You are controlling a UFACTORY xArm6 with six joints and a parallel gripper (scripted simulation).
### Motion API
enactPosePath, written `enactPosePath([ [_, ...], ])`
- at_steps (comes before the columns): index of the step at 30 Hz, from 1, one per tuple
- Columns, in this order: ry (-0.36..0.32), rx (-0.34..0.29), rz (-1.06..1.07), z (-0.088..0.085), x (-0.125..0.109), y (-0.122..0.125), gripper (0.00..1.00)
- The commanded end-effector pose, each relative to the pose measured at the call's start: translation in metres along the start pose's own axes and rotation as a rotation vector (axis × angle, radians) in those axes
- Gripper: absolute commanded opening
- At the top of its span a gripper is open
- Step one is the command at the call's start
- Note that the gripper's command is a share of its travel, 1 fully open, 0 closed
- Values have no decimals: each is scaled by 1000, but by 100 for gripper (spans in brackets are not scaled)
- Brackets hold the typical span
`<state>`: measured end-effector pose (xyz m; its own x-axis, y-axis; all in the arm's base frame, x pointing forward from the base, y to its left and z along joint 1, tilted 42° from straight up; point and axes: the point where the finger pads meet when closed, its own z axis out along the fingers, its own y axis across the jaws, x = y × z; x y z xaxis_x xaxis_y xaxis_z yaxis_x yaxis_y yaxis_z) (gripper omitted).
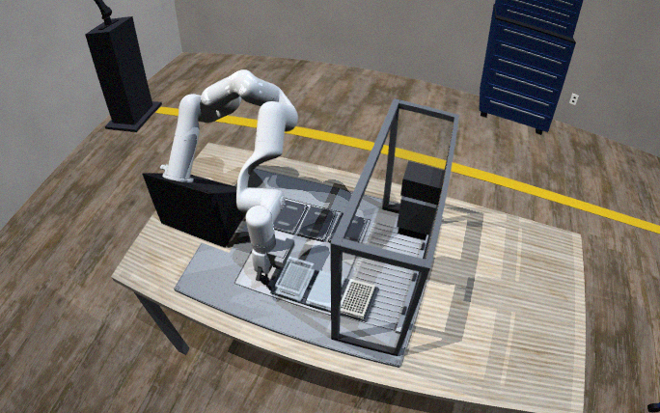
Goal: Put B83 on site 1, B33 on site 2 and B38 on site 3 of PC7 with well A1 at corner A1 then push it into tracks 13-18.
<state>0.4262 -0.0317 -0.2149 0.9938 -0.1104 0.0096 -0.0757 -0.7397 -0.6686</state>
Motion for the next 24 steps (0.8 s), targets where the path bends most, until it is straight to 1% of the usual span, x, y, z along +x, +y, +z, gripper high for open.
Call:
enactPosePath([
  [1, 3, -2, -1, -1, 6, 0, 82],
  [24, 4, -2, -1, -2, 25, 0, 82],
])
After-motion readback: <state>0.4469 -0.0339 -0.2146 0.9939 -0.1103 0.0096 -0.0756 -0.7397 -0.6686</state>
